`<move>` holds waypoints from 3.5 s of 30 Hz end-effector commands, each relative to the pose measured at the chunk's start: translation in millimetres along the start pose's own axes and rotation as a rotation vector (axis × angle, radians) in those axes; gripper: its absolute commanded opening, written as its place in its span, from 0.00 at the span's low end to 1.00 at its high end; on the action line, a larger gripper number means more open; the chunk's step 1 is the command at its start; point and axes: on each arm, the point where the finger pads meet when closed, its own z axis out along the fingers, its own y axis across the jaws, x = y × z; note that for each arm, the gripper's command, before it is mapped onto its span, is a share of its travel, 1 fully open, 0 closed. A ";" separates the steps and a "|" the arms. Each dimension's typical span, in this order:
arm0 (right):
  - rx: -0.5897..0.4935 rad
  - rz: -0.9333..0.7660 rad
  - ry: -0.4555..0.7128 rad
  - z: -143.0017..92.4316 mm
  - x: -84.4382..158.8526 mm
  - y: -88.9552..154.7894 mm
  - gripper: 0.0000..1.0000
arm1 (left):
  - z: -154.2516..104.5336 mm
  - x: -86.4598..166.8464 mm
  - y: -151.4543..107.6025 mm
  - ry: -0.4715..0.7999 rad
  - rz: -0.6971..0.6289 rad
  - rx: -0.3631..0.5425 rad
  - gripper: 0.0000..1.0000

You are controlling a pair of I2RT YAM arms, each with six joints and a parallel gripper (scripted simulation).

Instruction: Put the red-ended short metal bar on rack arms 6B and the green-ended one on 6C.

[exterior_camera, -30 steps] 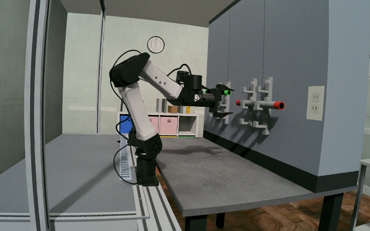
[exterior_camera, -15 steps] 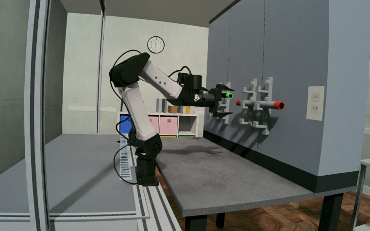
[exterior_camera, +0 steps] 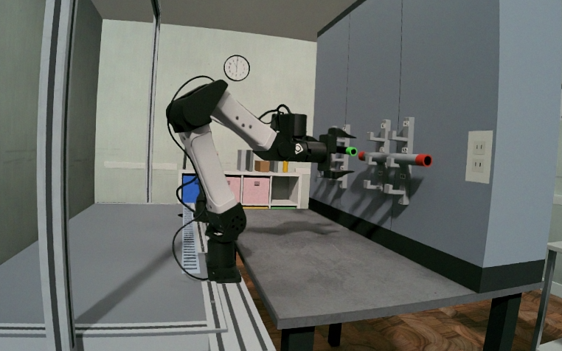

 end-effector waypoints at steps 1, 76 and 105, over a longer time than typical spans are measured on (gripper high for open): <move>0.001 0.007 0.007 -1.1 1.6 -0.4 1.00 | 1.6 -2.9 18.0 0.022 -0.046 -0.089 0.00; 0.001 0.007 0.007 -6.6 -30.9 4.3 1.00 | 3.7 -54.8 -6.4 0.022 -0.046 -0.089 0.00; 0.001 0.007 0.007 -9.9 -50.6 -0.9 1.00 | 3.8 -54.8 -7.6 0.022 -0.046 -0.089 0.00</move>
